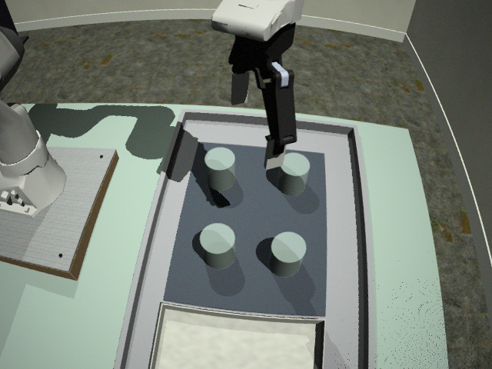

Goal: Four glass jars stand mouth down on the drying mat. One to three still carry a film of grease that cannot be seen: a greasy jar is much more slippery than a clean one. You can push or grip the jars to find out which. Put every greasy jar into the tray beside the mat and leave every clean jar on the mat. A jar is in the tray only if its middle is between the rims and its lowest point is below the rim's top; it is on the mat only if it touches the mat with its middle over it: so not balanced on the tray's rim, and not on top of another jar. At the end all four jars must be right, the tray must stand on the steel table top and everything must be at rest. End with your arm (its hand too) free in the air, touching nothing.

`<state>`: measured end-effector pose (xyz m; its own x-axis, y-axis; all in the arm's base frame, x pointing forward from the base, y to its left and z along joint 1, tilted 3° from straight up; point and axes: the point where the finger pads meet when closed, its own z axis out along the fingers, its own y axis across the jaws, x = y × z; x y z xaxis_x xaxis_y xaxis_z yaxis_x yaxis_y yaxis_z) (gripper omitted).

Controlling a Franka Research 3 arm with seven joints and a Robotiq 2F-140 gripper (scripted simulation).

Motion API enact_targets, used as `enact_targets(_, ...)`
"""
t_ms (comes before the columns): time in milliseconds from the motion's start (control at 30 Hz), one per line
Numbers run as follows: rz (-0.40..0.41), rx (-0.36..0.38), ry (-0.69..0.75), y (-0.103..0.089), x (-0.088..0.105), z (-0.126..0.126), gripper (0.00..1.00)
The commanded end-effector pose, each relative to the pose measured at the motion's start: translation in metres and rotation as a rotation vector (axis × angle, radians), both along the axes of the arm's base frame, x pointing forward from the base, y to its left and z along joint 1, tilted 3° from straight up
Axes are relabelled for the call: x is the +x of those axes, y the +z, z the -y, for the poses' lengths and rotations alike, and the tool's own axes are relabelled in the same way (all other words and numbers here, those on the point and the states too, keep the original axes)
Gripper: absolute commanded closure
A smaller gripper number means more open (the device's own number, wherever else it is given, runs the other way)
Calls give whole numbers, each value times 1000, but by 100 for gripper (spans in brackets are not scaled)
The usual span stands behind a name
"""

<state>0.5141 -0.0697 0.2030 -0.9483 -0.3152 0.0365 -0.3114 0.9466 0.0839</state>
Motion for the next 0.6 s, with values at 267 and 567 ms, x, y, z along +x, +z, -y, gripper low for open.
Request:
enact_targets(267,1,-12,-137,-5,2,4,0)
enact_targets(567,3,-24,-311,-12,4,8,0)
